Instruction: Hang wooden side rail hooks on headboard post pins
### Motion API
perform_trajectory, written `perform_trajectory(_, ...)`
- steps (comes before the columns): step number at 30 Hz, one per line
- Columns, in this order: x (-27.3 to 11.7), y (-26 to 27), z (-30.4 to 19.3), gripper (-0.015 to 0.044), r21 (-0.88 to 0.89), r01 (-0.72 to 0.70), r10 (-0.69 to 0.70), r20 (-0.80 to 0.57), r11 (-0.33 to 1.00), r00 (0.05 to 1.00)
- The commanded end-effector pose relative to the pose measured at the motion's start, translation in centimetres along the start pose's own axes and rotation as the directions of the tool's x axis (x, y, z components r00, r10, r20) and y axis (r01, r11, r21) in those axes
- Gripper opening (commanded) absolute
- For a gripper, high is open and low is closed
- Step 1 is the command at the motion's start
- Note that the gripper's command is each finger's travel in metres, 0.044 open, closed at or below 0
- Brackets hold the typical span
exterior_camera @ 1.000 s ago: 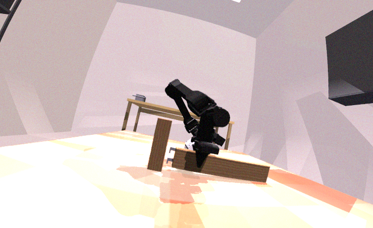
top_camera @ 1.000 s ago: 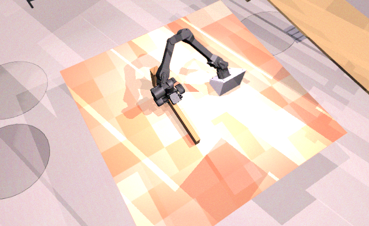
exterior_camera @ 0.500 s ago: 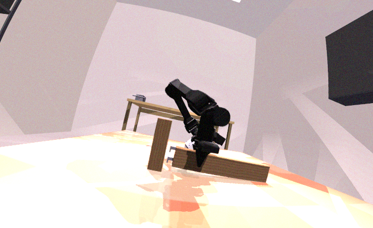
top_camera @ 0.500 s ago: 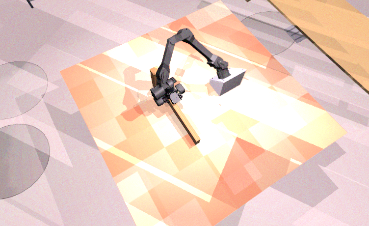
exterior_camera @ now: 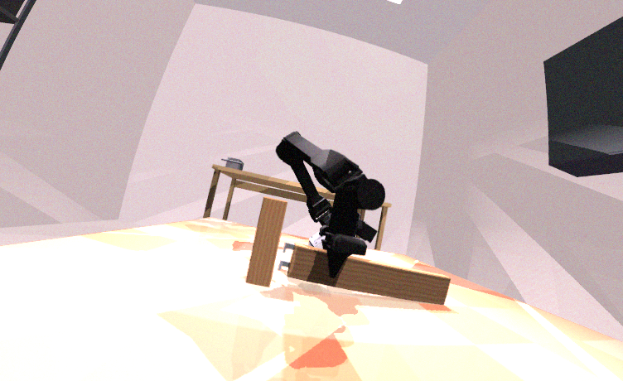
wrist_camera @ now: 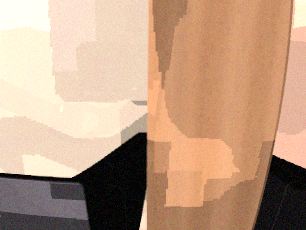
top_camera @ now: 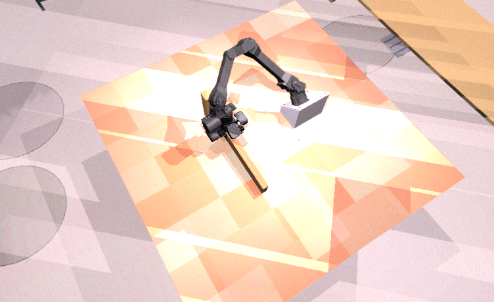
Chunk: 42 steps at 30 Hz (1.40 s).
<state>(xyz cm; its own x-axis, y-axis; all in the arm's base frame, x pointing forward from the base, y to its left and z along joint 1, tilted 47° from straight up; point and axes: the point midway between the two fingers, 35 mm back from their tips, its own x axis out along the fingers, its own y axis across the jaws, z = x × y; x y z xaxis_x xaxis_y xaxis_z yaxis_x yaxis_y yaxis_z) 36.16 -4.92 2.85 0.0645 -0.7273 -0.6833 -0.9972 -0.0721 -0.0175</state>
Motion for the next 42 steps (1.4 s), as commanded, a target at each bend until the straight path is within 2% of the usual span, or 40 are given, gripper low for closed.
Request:
perform_trajectory(1,-0.62,-0.25,0.09,0.0000,0.004,0.014,-0.014,0.006,1.000,1.000)
perform_trajectory(42,-1.21,-0.27,0.06,0.0000,0.004,0.014,-0.014,0.006,1.000,1.000)
